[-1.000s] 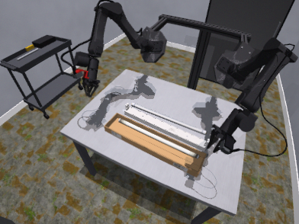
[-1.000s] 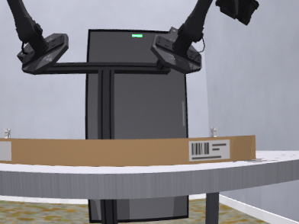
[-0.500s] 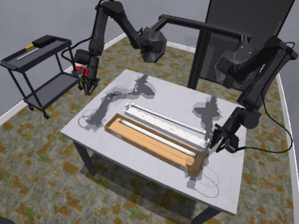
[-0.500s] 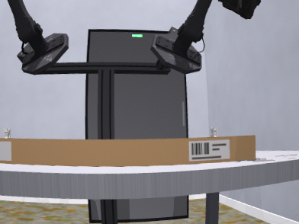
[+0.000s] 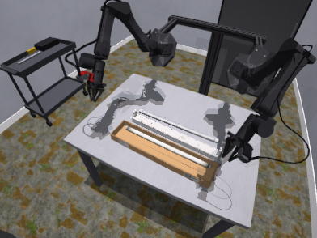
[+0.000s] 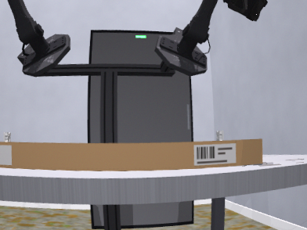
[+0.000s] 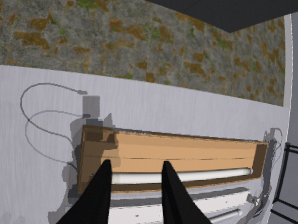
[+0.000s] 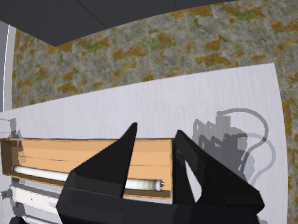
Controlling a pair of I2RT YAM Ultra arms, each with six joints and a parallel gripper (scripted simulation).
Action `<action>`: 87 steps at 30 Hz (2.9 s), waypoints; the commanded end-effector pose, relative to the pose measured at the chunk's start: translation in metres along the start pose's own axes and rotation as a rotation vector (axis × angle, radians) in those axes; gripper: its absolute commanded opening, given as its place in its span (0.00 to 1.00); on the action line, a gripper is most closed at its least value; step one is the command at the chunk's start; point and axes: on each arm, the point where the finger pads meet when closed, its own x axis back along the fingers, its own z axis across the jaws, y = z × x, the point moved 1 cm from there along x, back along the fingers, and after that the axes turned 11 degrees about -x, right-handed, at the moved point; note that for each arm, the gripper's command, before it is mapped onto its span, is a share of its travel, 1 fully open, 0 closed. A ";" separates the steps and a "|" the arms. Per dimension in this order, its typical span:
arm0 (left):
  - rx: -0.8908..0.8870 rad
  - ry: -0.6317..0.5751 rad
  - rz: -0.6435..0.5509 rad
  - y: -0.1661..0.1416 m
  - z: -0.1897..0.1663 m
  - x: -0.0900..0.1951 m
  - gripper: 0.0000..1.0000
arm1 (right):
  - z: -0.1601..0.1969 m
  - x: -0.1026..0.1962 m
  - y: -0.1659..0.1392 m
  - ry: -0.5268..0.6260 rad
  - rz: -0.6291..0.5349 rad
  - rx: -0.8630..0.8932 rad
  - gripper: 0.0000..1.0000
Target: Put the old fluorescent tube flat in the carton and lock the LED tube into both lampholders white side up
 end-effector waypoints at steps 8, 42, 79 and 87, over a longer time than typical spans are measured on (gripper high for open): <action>0.001 -0.025 -0.047 0.020 -0.006 -0.001 0.49 | 0.005 -0.008 -0.010 0.014 0.026 0.010 0.32; -0.112 -0.002 0.081 -0.019 -0.009 -0.023 0.49 | -0.002 -0.026 -0.029 -0.036 0.093 0.129 0.49; -1.379 -0.473 0.808 -0.354 -0.146 -0.099 0.49 | -0.020 -0.089 -0.398 0.149 0.948 1.540 0.49; -1.493 -0.563 0.848 -0.395 -0.162 -0.088 0.49 | -0.034 -0.054 -0.453 0.266 1.090 1.680 0.49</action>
